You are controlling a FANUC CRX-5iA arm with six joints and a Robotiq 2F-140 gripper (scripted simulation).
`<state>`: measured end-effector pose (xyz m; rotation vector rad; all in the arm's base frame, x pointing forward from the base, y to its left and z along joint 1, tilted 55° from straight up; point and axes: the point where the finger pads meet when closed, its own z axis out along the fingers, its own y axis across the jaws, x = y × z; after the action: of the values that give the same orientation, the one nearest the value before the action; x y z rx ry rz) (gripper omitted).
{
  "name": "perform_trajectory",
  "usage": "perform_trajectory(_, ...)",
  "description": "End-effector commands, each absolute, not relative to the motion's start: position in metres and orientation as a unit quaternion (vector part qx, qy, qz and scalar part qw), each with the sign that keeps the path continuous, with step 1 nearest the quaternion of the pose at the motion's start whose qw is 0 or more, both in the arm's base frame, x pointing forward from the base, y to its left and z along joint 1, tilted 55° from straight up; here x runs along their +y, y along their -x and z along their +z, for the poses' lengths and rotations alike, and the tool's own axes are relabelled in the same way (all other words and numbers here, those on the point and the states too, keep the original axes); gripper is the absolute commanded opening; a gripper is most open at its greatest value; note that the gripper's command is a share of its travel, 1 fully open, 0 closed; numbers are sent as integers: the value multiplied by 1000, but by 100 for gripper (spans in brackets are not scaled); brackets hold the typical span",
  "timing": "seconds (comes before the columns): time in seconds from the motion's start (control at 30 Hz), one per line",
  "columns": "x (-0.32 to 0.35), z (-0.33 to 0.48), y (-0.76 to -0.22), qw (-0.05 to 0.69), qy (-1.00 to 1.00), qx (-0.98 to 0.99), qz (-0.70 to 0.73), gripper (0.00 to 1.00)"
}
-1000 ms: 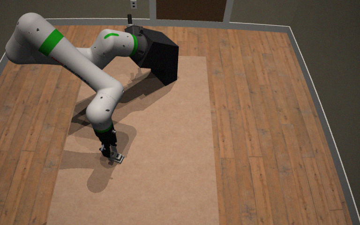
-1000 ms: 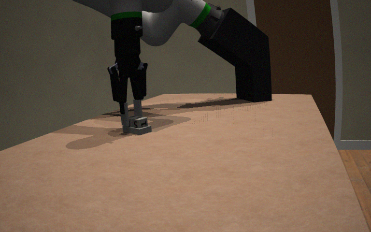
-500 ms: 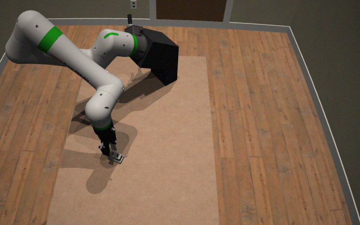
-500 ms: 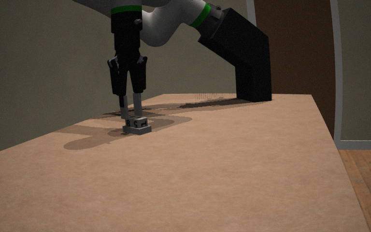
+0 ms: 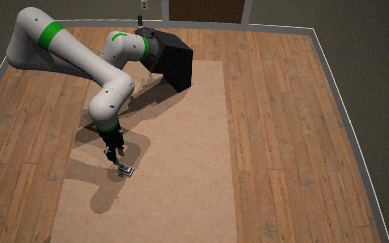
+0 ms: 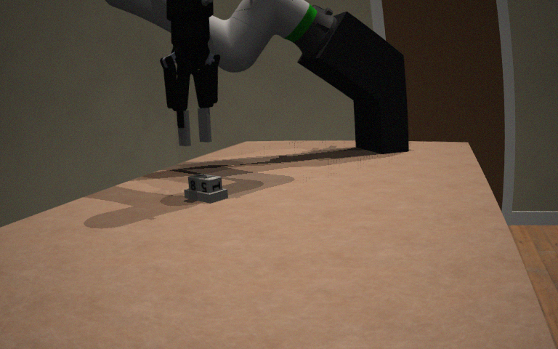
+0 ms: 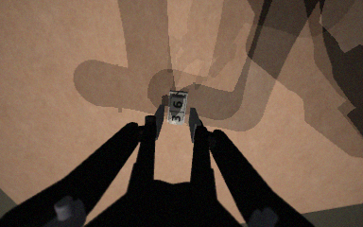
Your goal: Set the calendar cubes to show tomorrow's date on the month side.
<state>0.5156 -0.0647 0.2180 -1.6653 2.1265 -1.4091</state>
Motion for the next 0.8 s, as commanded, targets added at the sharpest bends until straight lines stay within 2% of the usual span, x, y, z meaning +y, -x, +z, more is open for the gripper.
perform_trajectory(0.0,-60,223,-511,47,546,697,-462,36)
perform_trajectory(0.1,-60,223,-511,47,546,697,-462,36)
perform_trajectory(0.13,-60,223,-511,47,546,697,-462,100)
perform_trajectory(0.77,-60,223,-511,47,546,697,-462,100)
